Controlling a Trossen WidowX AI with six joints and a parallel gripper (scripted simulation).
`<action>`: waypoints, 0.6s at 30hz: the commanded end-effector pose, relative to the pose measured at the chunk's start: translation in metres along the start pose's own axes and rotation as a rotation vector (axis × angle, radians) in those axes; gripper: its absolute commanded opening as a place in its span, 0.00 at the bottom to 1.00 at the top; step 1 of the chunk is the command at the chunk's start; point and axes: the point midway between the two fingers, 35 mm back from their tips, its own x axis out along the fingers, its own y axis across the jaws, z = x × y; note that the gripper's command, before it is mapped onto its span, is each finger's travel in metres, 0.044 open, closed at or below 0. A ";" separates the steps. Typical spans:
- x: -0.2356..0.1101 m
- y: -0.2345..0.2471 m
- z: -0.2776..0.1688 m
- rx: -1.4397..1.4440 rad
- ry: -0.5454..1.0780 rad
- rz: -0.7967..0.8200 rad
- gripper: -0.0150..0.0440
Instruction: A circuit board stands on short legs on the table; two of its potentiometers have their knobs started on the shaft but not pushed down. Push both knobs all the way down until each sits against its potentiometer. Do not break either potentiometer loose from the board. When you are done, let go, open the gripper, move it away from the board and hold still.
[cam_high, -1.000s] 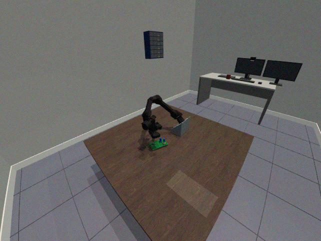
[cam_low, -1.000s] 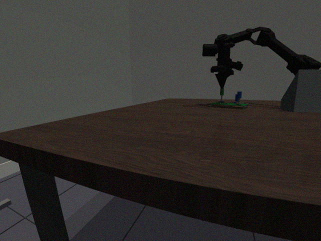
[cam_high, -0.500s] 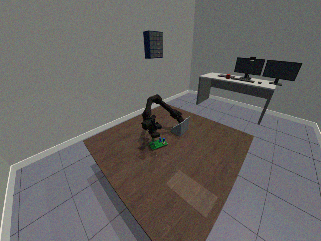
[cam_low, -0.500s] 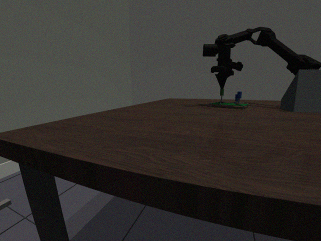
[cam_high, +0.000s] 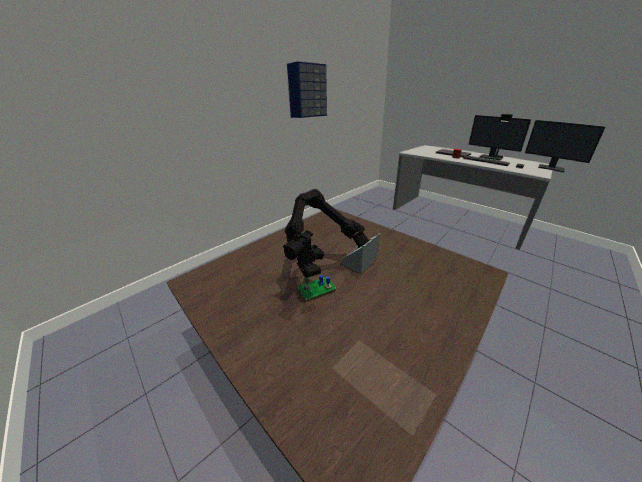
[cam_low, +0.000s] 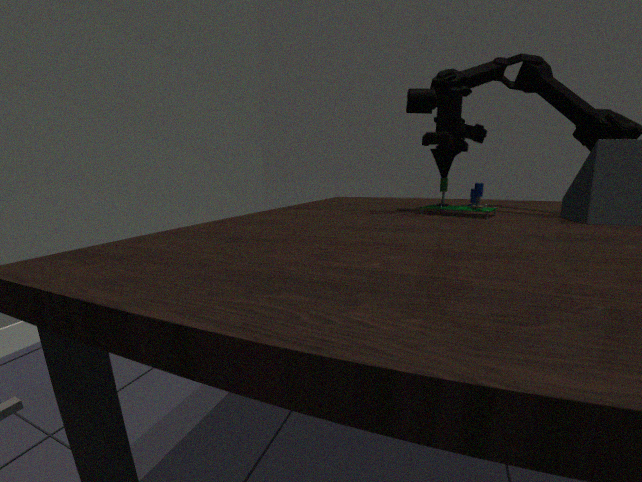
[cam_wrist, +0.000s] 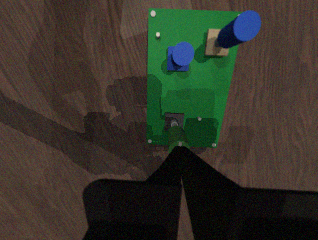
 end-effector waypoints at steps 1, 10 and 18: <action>0.018 0.002 -0.001 0.013 -0.018 0.017 0.25; 0.024 0.003 -0.001 0.013 -0.018 0.018 0.25; 0.027 0.003 -0.001 0.013 -0.018 0.018 0.25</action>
